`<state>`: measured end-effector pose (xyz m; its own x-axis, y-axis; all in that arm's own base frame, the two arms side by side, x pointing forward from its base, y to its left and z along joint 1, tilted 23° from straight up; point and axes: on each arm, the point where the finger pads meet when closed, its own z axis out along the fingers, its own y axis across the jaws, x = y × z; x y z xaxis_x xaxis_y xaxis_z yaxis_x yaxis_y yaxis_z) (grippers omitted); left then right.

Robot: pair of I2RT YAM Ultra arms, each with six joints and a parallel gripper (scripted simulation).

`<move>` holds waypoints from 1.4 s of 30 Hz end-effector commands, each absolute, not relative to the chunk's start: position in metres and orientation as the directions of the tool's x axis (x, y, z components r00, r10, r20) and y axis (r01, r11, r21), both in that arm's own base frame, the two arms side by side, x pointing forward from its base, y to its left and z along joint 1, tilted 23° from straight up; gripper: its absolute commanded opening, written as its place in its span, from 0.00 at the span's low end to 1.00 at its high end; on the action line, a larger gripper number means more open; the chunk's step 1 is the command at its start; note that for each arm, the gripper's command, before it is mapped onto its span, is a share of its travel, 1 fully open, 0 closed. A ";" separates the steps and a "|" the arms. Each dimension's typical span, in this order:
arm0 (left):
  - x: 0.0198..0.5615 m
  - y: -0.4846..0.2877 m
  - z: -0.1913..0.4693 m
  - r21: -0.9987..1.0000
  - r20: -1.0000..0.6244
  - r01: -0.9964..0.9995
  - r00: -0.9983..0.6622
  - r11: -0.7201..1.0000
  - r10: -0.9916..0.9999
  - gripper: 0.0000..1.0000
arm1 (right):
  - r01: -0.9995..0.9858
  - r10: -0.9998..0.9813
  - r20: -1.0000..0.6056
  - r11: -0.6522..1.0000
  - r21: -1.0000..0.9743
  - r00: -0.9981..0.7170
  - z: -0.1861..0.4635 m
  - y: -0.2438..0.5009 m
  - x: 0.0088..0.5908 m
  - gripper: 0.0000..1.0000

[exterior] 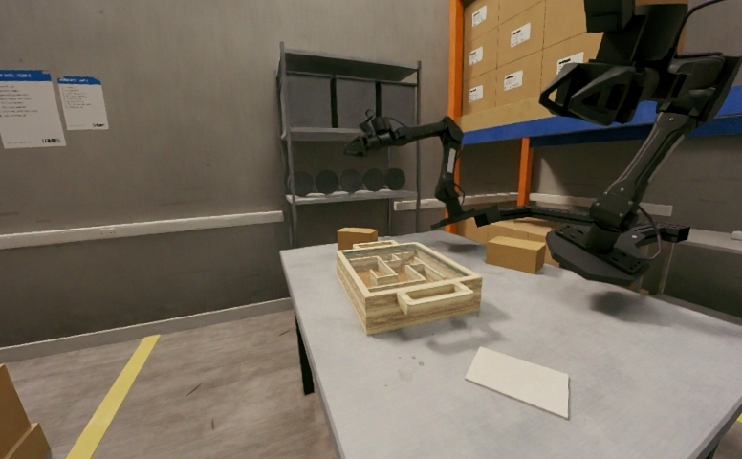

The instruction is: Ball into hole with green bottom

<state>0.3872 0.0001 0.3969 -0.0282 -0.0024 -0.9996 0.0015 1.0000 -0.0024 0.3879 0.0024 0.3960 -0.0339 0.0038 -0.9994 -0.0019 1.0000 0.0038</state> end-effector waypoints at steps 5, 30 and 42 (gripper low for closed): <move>0.368 -0.002 0.441 0.007 -0.996 0.016 0.086 1.000 0.005 0.38 | -0.016 0.015 -0.994 1.000 0.014 0.106 0.448 0.003 0.367 0.38; 0.384 -0.001 0.412 0.008 -1.000 0.013 0.002 1.000 0.008 0.38 | -0.017 -0.010 -0.999 1.000 -0.011 0.043 0.426 0.006 0.384 0.38; 0.378 0.001 0.420 0.008 -1.000 0.003 0.025 1.000 0.008 0.38 | -0.010 -0.010 -0.999 1.000 -0.010 0.052 0.429 0.005 0.379 0.38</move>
<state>0.3817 0.0009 0.4071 -0.0004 -0.0001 -1.0000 0.0009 1.0000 -0.0001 0.3817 0.0009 0.4081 0.0021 0.0004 -1.0000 -0.0006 1.0000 0.0004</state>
